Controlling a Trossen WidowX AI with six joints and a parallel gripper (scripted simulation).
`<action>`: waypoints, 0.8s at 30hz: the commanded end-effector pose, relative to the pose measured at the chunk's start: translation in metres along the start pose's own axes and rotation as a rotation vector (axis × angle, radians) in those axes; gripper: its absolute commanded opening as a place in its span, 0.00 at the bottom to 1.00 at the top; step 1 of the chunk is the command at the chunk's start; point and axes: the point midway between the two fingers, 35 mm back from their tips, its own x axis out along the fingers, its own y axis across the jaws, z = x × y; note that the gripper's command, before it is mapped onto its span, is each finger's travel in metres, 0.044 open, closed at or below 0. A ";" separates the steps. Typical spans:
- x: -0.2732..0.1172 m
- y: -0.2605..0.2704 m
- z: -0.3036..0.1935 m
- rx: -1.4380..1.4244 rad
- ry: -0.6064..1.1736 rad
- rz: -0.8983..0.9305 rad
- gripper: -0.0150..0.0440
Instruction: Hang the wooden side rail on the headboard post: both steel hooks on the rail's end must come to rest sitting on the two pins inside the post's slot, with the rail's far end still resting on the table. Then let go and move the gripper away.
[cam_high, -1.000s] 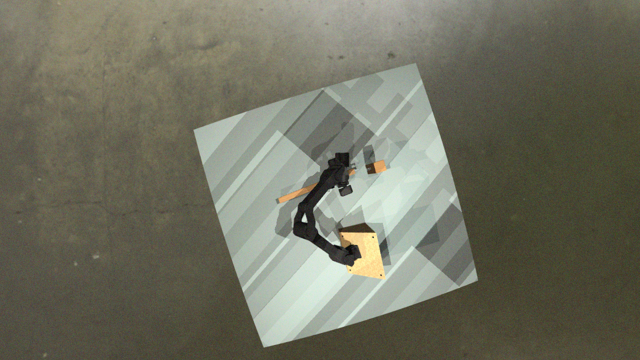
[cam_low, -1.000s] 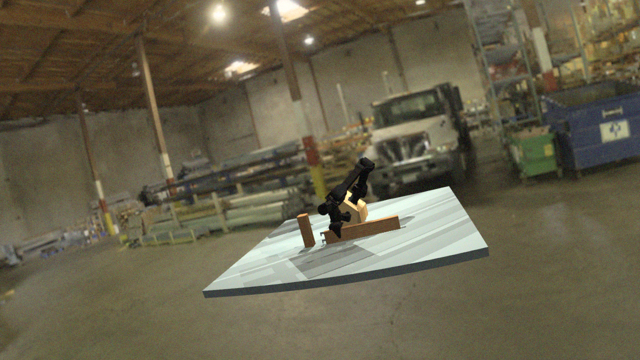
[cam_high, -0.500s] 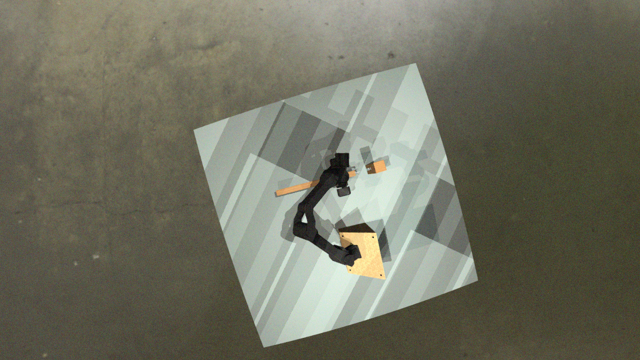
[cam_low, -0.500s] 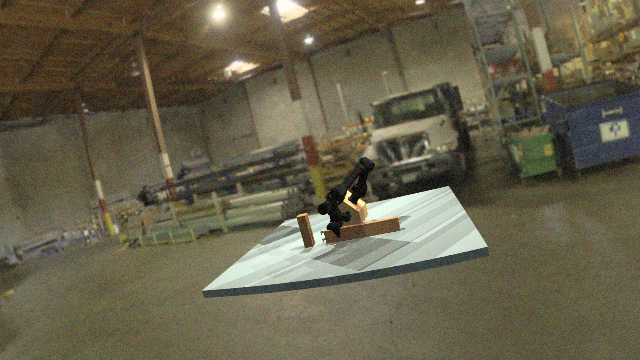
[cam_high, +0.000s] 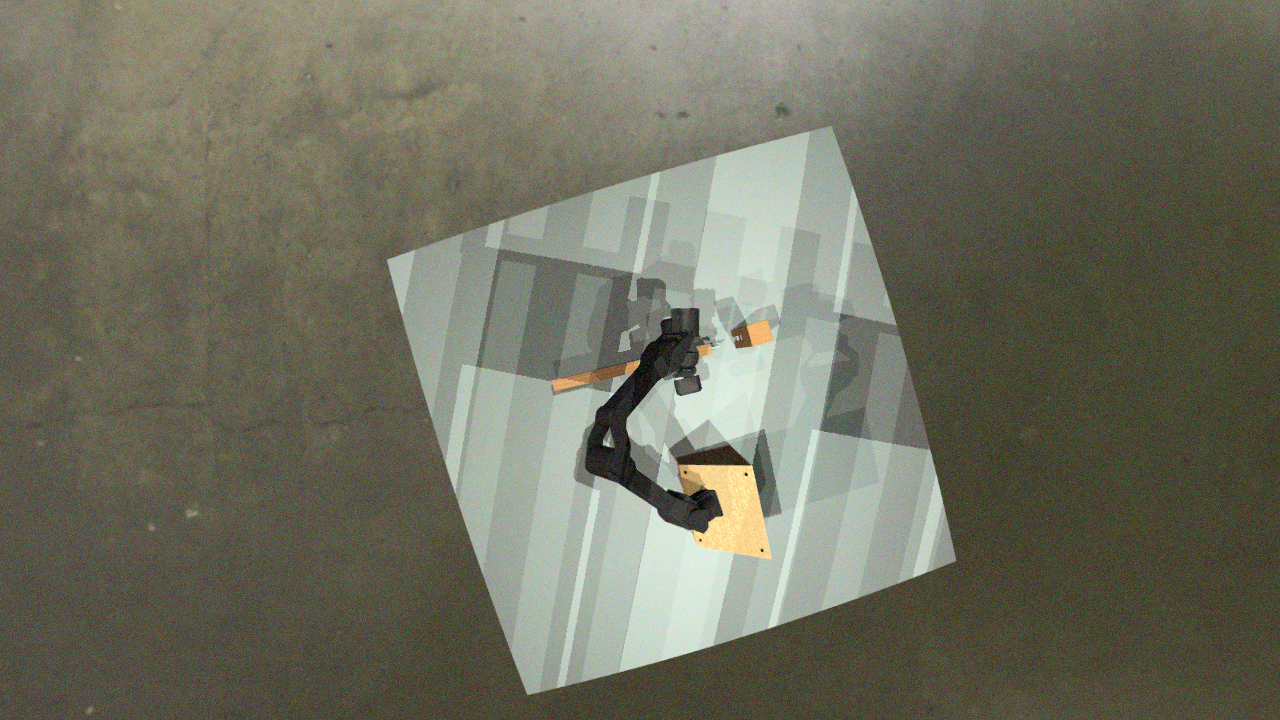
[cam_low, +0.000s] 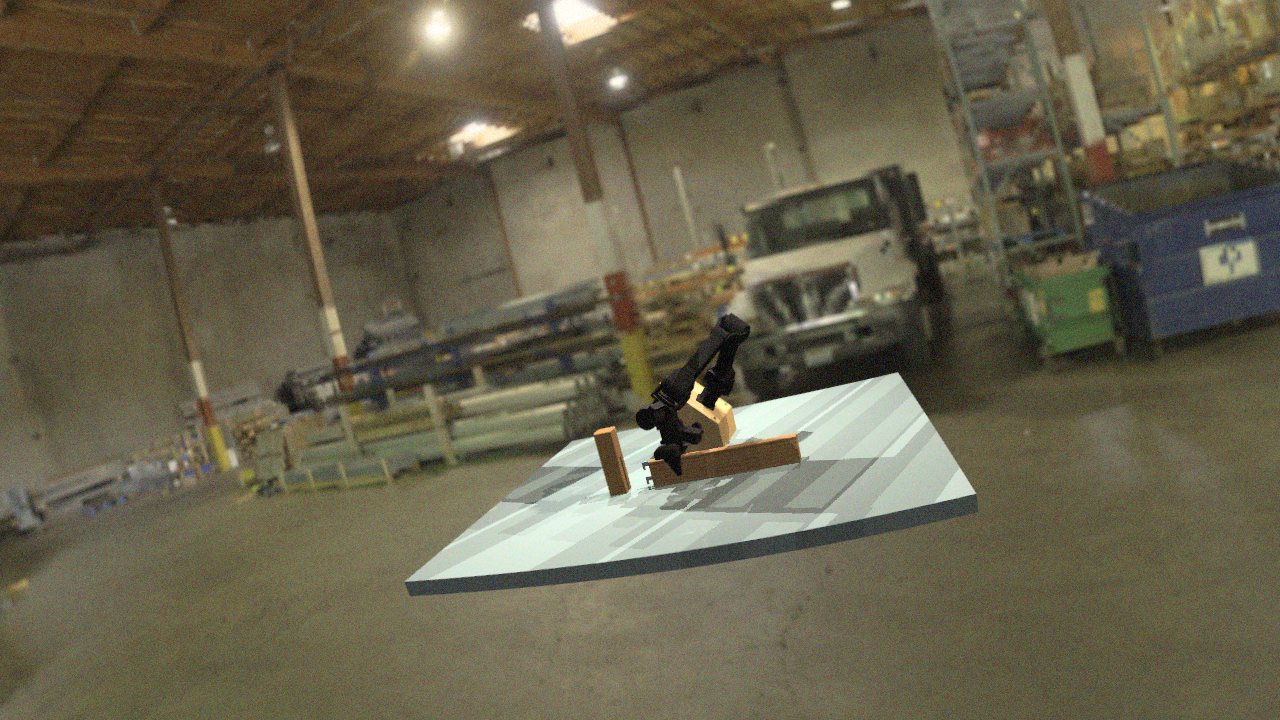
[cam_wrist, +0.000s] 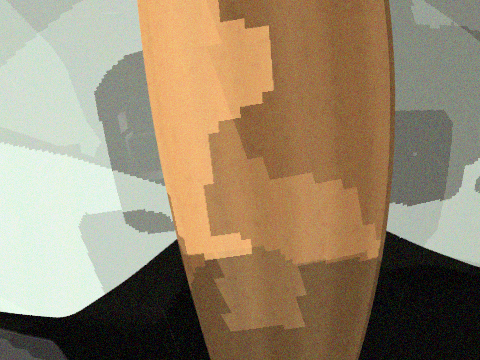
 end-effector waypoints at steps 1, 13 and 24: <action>0.000 0.002 0.000 -0.011 -0.003 0.001 0.25; 0.000 0.000 0.000 -0.140 -0.003 0.001 0.25; 0.000 0.002 -0.001 -0.086 -0.003 0.004 0.25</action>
